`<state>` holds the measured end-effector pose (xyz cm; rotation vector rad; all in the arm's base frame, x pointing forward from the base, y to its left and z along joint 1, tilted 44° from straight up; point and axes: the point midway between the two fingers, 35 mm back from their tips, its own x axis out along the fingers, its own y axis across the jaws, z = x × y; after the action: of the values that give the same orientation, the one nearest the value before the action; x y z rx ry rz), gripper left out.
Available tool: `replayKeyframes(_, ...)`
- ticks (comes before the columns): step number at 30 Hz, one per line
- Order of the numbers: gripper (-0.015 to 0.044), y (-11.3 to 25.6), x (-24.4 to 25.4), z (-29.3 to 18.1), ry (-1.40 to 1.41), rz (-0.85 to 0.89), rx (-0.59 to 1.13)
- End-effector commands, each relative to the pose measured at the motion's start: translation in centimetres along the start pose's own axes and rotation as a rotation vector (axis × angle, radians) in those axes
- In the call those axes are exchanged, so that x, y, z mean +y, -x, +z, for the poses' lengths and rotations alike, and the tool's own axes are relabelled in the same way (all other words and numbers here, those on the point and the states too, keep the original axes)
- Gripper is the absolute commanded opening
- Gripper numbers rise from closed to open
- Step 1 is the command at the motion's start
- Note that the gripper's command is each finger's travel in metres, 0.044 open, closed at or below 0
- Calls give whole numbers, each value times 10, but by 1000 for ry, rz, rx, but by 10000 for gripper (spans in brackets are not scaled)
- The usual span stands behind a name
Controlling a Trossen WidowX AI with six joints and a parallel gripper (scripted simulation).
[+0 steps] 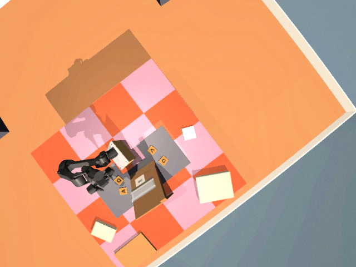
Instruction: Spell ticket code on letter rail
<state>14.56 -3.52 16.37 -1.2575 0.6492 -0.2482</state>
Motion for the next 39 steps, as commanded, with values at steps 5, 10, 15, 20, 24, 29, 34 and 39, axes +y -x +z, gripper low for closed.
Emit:
replayKeyframes(5,440,-6,32,25,-104,43,-38)
replayKeyframes(10,440,-15,82,58,-275,117,-113)
replayKeyframes(15,440,-22,118,75,-418,156,-192)
replayKeyframes(20,440,-24,128,77,-473,168,-224)
replayKeyframes(24,440,-24,128,77,-473,168,-224)
replayKeyframes(29,440,-24,128,77,-473,168,-224)
replayKeyframes(34,440,-24,128,77,-473,168,-224)
replayKeyframes(39,440,-16,124,99,-297,210,-221)
